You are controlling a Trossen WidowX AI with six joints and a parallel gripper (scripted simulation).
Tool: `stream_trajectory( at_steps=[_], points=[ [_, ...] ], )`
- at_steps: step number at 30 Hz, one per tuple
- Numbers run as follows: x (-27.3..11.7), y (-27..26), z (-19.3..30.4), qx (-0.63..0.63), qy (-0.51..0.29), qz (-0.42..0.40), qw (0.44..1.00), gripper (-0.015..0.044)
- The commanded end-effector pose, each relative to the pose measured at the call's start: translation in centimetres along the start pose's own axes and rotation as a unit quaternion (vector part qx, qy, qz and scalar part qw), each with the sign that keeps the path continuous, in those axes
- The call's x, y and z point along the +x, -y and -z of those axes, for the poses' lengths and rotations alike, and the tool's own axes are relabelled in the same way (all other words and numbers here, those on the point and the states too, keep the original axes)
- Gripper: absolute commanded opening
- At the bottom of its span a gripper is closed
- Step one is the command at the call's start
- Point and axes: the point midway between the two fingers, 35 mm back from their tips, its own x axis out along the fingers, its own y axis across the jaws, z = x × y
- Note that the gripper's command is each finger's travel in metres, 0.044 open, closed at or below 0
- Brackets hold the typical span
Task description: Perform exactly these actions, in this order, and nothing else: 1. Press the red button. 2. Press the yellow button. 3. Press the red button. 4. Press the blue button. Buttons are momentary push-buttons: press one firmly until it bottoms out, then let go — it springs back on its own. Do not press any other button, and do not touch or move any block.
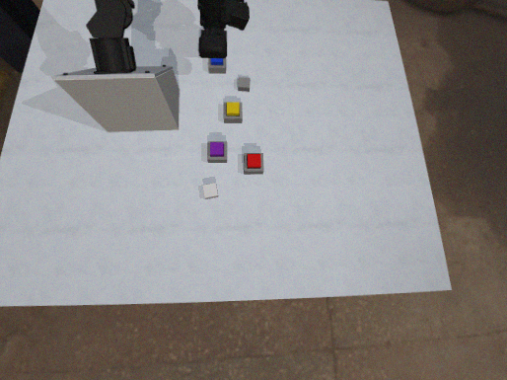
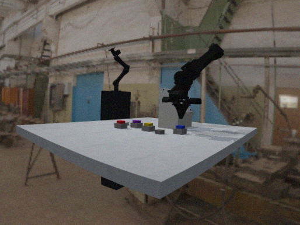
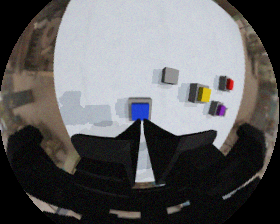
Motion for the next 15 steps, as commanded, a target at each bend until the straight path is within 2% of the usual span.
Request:
stream_trajectory(
  at_steps=[1, 15],
  points=[
    [0.7, 0.0, 0.0, 0.002, 0.003, -0.001, 1.0, 0.002],
    [2.9, 0.0, -0.1, 0.002, 0.003, 0.0, 1.0, 0.002]
  ],
)
